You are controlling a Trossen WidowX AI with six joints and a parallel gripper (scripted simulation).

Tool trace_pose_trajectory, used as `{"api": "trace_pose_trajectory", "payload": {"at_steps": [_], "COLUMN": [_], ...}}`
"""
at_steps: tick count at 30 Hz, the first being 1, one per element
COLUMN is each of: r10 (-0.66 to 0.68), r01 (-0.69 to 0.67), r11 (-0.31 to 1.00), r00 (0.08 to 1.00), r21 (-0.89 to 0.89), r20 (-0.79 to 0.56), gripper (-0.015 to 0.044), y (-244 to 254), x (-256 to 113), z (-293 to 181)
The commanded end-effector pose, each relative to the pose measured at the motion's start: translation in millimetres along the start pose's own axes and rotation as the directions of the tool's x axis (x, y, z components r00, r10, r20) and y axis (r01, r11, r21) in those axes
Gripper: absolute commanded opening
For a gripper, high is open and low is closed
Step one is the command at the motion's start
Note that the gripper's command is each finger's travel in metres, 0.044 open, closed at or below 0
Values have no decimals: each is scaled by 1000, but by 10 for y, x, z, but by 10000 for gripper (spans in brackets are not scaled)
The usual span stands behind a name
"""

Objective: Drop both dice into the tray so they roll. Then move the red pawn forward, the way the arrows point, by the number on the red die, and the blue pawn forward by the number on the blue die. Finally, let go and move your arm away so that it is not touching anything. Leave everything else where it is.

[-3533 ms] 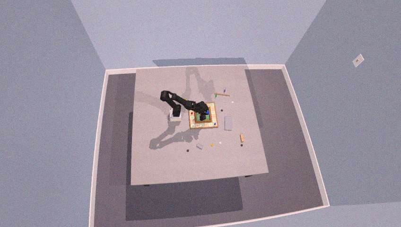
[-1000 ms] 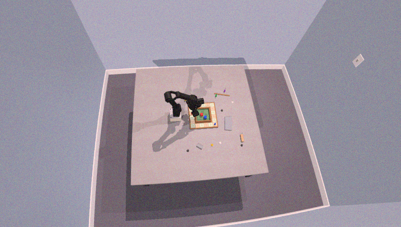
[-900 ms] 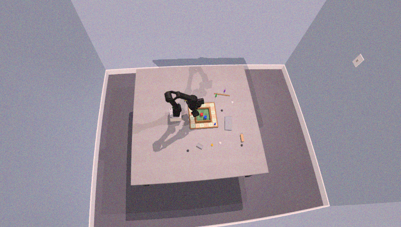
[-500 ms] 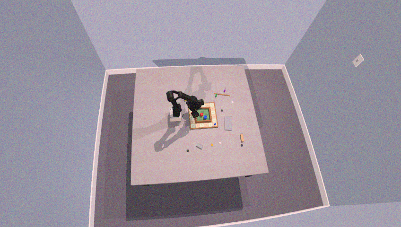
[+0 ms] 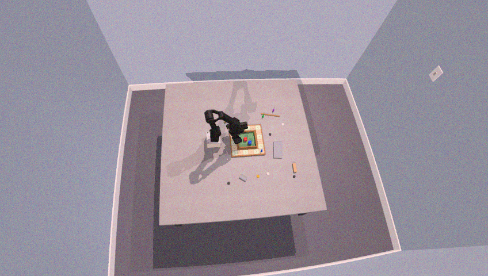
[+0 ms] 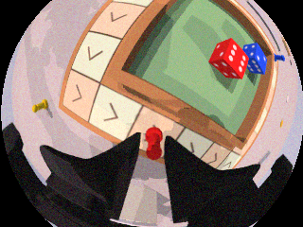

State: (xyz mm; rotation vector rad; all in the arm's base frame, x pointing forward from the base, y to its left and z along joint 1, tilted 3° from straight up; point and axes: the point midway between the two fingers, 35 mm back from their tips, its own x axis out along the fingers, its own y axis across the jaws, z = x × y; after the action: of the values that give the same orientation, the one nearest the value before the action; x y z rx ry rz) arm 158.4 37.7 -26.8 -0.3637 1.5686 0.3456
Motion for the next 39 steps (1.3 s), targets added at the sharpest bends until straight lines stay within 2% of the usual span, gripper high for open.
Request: {"api": "trace_pose_trajectory", "payload": {"at_steps": [1,9,12,23,34,39], "r10": [-5,-5,-5,-5,-4,-5], "r01": [5,5,5,5,4,5], "r11": [1000,1000,1000,1000,1000,1000], "r00": [1000,1000,1000,1000,1000,1000], "r21": [-7,-7,-7,-7,-7,-7], "r20": [-3,-3,-3,-1,-2,-2], "gripper": [55,2,0,0,0,0], "y": [-5,-5,-7,-18,11,4], "x": [8,8,-24,-600,-1231,-1267], "z": [-6,-6,6,118,30,29]}}
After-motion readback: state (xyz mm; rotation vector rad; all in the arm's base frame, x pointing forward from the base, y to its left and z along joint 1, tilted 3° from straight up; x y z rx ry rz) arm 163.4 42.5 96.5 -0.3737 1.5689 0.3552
